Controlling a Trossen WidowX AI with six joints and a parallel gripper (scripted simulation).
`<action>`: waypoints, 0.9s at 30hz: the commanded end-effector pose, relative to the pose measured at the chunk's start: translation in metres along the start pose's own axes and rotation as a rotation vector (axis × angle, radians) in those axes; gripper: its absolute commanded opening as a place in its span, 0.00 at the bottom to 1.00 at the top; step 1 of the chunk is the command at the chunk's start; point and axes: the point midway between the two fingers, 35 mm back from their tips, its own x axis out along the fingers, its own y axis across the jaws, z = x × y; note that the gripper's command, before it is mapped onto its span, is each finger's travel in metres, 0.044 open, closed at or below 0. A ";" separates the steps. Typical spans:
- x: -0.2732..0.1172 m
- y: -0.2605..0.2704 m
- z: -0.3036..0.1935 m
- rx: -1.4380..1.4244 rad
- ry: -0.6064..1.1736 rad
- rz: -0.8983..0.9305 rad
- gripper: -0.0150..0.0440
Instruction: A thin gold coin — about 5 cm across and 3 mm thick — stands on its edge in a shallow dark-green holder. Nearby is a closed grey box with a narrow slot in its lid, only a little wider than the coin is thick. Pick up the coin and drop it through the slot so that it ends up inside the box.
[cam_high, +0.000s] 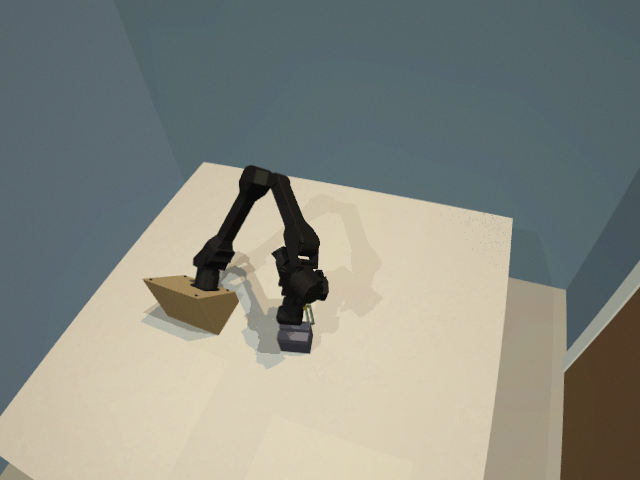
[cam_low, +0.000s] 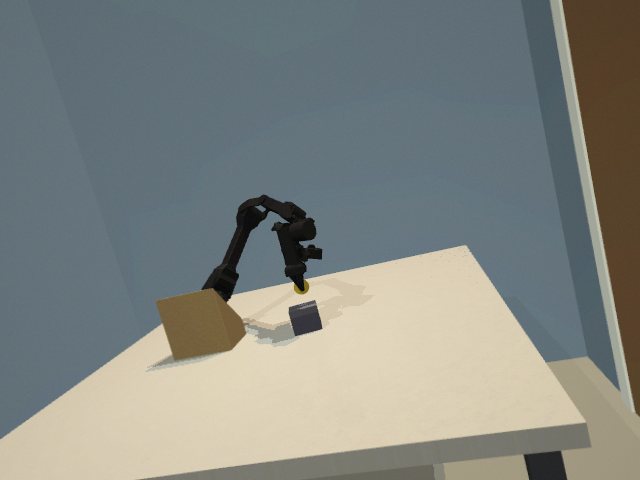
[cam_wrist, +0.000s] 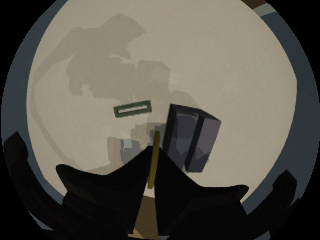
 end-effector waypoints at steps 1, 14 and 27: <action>0.000 -0.011 -0.001 -0.004 0.005 -0.005 0.25; 0.001 -0.044 -0.008 -0.004 0.006 -0.004 0.25; 0.001 -0.045 -0.010 0.002 0.001 0.001 0.25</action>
